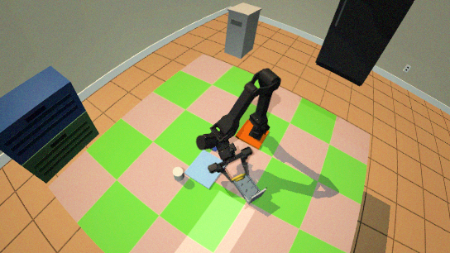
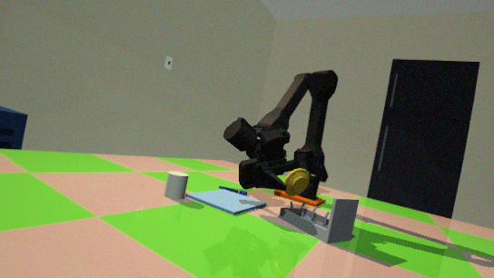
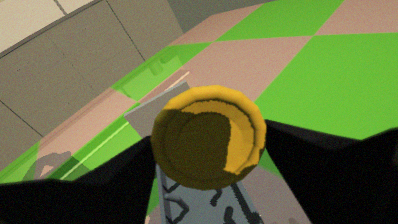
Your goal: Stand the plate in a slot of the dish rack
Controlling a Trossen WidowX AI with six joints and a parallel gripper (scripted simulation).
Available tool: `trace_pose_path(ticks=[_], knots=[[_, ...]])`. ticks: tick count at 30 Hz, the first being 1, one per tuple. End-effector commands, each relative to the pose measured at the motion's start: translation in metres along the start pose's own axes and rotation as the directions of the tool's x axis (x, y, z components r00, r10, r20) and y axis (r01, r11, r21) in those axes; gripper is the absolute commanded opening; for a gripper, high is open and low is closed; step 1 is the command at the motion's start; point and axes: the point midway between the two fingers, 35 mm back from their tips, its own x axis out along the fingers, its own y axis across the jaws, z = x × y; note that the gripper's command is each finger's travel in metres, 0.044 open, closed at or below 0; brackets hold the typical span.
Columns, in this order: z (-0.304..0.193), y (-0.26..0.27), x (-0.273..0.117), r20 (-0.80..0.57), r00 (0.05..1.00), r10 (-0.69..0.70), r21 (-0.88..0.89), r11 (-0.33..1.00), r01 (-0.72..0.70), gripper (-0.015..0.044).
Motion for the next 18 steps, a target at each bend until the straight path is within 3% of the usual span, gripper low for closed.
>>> trace_pose_path(ticks=[1, 11, 18], knots=[[-0.004, 0.008, -0.003, 0.063, 0.998, 0.031, -0.089, 0.996, -0.025, 0.0000], [-0.007, 0.028, -0.014, 0.194, 0.976, 0.099, -0.275, 0.960, -0.042, 0.0000], [-0.007, 0.030, -0.015, 0.205, 0.973, 0.105, -0.290, 0.956, -0.042, 0.0000]])
